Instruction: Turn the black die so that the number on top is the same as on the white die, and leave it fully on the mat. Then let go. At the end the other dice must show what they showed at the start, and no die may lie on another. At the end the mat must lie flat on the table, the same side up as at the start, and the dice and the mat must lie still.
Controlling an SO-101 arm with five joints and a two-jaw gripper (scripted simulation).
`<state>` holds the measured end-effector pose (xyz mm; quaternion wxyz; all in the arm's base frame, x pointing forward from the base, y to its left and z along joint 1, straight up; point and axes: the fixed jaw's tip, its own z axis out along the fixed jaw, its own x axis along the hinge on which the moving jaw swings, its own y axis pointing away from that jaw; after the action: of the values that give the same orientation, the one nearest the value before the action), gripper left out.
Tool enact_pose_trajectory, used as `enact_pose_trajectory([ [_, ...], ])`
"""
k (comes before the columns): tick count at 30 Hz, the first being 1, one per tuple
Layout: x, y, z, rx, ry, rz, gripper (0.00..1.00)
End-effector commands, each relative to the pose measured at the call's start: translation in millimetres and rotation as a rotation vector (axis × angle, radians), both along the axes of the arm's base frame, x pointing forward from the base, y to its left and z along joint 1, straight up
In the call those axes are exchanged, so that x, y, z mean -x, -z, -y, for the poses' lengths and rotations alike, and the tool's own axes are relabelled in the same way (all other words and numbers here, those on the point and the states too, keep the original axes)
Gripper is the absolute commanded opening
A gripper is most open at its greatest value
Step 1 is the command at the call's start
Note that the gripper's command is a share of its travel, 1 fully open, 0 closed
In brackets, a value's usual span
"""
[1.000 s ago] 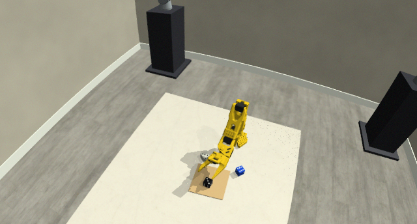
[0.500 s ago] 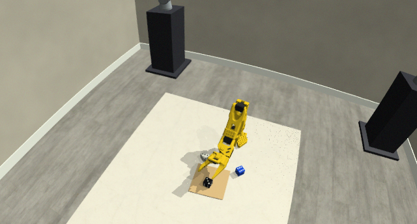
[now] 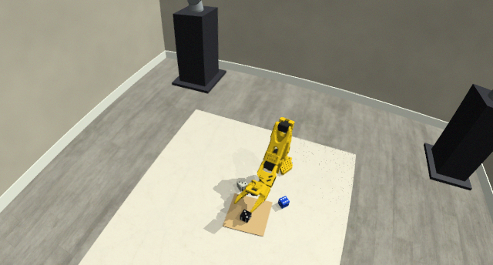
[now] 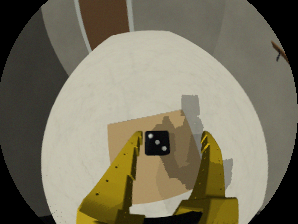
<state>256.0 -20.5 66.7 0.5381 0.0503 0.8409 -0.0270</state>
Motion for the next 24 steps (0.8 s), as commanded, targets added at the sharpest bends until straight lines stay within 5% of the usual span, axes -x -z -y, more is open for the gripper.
enact_pose_trajectory([
  [1,-9.9,-21.0,1,0.006,0.001,0.064,0.36],
  [17,-8.1,-19.0,-3,-0.007,-0.022,-0.179,0.36],
  [24,3.6,-23.4,-7,-0.015,-0.039,-0.345,0.36],
])
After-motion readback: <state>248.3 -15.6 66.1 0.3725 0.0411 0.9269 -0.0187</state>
